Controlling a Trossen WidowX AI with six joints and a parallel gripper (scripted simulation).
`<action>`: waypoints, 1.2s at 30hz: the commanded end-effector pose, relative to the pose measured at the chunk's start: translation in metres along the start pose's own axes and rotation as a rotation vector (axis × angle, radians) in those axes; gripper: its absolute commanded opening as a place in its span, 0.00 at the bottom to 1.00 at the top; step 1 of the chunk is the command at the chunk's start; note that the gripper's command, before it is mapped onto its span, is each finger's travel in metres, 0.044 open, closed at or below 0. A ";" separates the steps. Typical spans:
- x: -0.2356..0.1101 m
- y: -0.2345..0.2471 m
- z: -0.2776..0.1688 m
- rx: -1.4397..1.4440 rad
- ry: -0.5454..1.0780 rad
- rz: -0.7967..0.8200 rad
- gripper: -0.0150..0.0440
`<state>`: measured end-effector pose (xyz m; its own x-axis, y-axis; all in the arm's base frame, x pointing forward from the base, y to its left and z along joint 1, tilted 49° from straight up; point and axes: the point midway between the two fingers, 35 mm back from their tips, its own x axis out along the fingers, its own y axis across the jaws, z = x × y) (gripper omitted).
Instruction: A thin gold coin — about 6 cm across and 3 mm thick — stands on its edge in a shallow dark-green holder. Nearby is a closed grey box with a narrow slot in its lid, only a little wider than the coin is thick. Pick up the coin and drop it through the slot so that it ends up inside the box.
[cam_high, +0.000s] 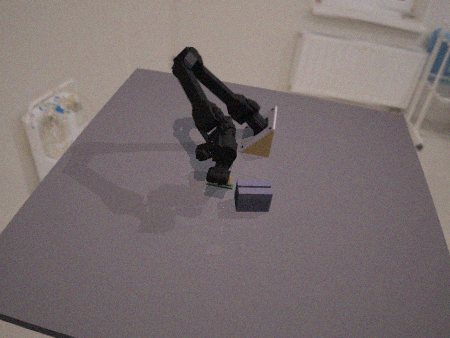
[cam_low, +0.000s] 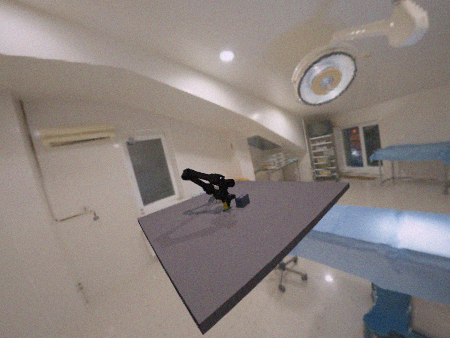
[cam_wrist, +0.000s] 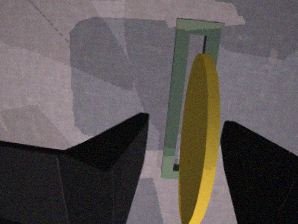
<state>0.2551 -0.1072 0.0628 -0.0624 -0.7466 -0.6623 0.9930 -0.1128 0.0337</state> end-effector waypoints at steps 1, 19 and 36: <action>0.007 -0.001 0.001 -0.005 -0.007 0.000 0.53; 0.009 -0.002 0.001 -0.005 -0.008 0.000 0.25; -0.023 0.002 -0.002 -0.007 0.002 0.002 0.25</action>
<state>0.2569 -0.0967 0.0719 -0.0629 -0.7497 -0.6588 0.9941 -0.1052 0.0249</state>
